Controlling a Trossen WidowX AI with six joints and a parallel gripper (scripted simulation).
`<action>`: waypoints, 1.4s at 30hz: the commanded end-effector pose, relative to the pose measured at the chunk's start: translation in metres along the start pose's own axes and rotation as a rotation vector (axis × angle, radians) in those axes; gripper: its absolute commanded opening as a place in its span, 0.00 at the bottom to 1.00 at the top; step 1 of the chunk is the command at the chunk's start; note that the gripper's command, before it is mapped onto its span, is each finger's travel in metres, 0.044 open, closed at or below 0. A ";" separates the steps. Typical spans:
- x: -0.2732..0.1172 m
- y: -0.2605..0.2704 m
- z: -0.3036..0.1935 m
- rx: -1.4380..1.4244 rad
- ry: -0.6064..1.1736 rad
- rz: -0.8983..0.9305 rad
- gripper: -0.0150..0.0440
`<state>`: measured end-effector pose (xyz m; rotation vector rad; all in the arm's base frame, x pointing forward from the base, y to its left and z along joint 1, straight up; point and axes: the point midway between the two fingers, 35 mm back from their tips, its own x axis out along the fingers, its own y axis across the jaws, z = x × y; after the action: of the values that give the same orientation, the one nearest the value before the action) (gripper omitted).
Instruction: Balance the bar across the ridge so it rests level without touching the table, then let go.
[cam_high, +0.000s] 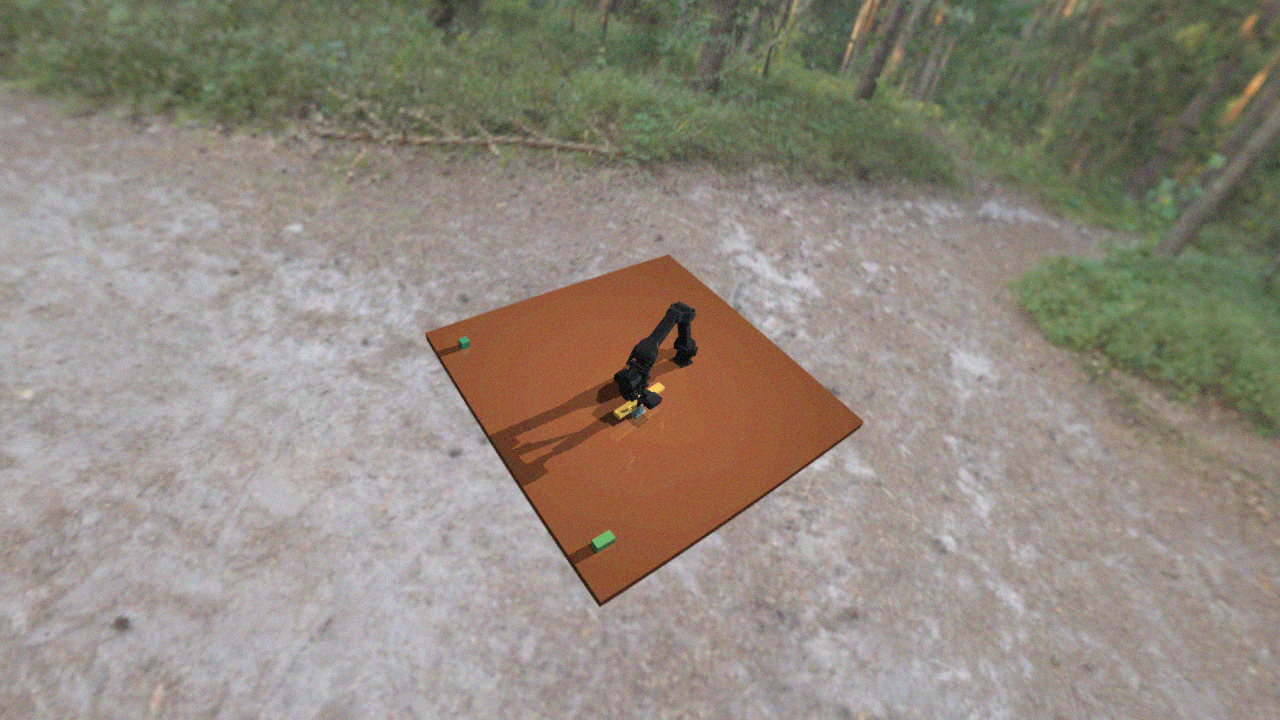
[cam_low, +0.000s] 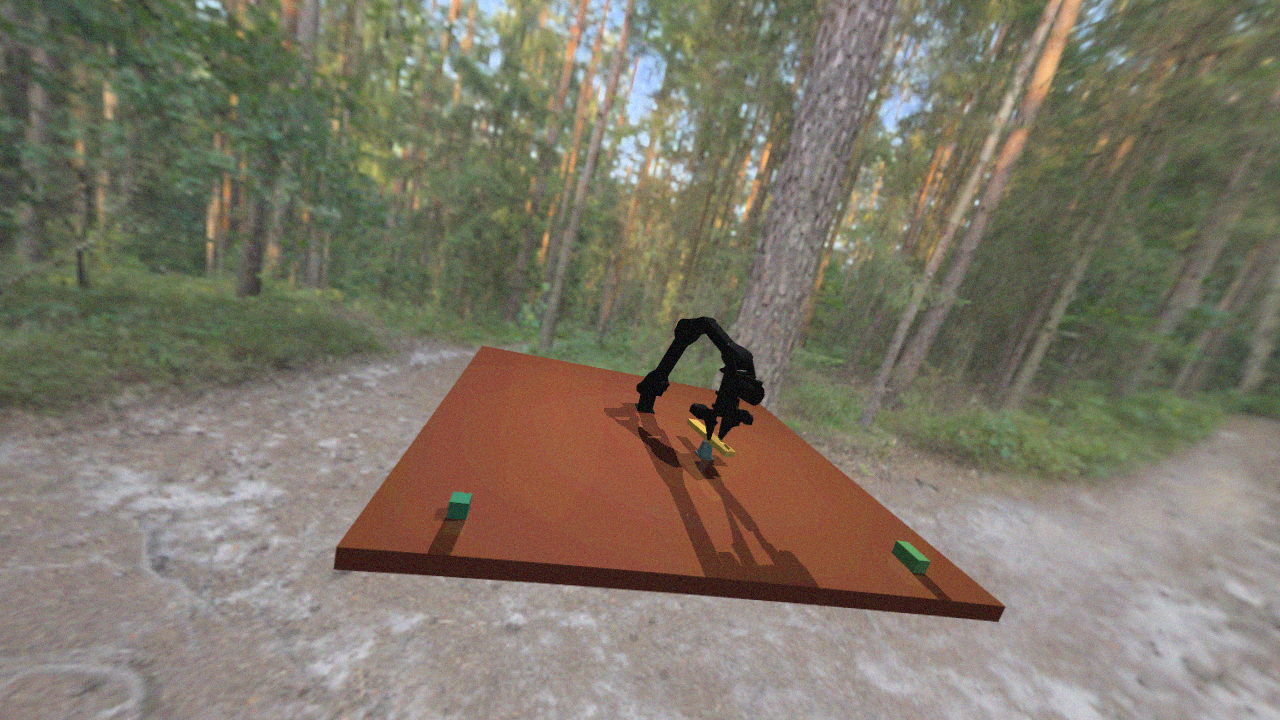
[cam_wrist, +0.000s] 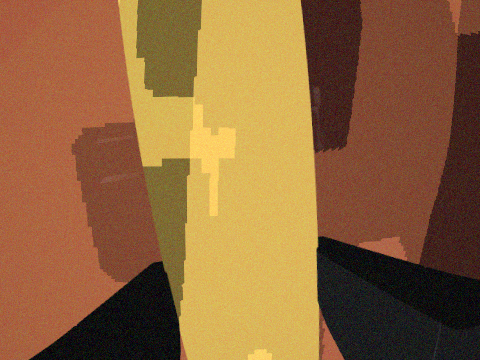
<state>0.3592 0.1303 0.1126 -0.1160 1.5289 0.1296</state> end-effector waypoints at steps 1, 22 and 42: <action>0.001 0.000 0.000 0.003 0.000 0.002 0.25; 0.003 0.000 0.000 0.003 0.000 0.002 0.25; 0.004 0.000 0.000 0.003 0.000 0.002 0.25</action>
<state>0.3591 0.1303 0.1092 -0.1160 1.5288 0.1296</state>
